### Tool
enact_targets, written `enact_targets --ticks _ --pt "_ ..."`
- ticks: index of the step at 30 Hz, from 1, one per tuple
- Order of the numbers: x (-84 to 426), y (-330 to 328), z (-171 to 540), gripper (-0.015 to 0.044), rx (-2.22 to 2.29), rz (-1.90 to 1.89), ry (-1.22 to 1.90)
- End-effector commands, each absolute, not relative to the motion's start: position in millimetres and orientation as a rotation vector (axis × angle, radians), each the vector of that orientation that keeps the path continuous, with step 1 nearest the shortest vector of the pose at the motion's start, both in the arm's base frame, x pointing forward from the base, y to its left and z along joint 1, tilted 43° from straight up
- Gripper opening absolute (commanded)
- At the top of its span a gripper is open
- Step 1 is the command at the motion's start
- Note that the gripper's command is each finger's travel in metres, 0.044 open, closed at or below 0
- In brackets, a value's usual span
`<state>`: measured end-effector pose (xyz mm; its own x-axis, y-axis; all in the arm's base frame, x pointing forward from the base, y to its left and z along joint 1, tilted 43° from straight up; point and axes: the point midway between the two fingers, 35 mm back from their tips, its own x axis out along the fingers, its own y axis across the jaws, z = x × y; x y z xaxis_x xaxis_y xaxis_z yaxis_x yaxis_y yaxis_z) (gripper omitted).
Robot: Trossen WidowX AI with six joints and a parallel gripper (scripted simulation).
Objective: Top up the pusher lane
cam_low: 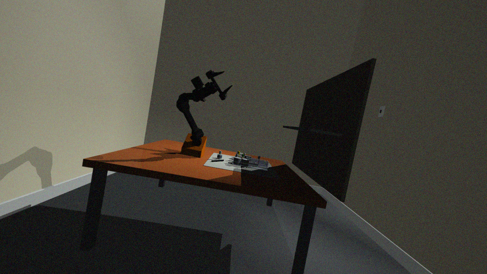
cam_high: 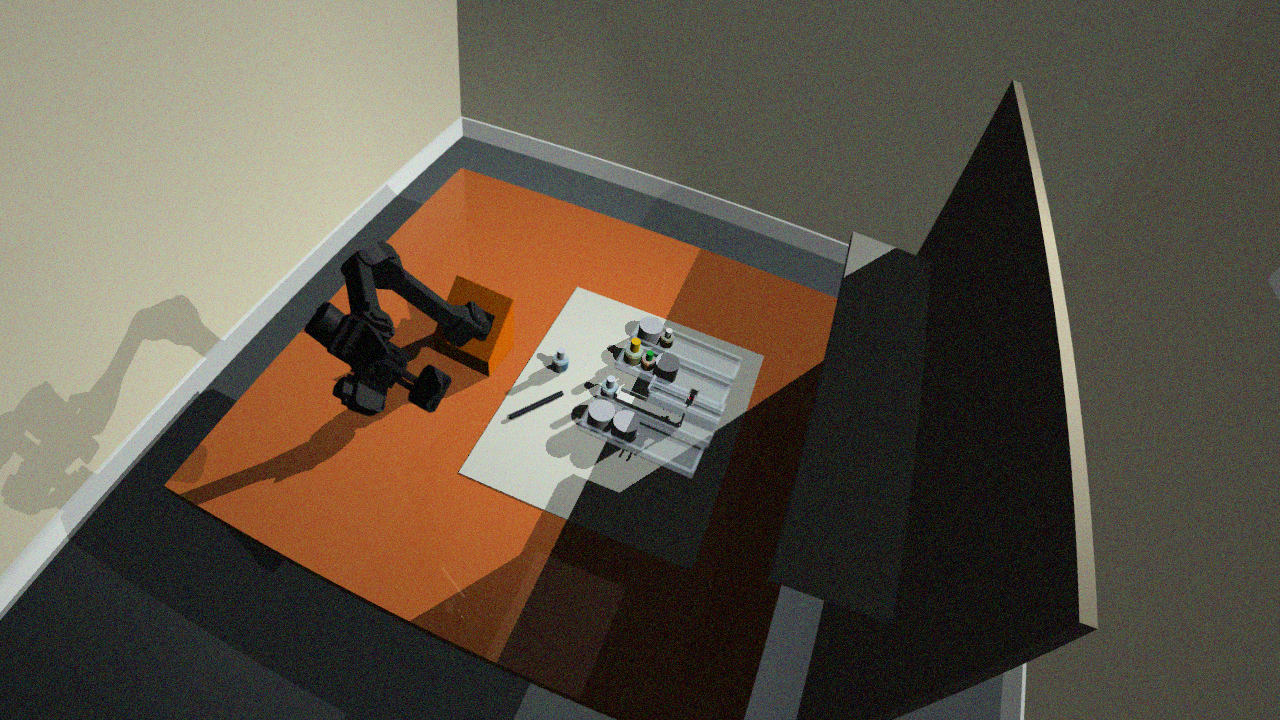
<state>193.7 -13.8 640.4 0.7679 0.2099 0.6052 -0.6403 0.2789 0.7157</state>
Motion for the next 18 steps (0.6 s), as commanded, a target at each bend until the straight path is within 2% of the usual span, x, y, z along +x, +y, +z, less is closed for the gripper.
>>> enact_targets --ticks 1,10,18 --pt "244 -34 607 0.0440 1.261 0.494 -0.358" --pt "351 -38 491 0.0440 1.431 0.215 -0.062" --pt "406 -3 363 0.0440 1.407 -0.051 0.276"
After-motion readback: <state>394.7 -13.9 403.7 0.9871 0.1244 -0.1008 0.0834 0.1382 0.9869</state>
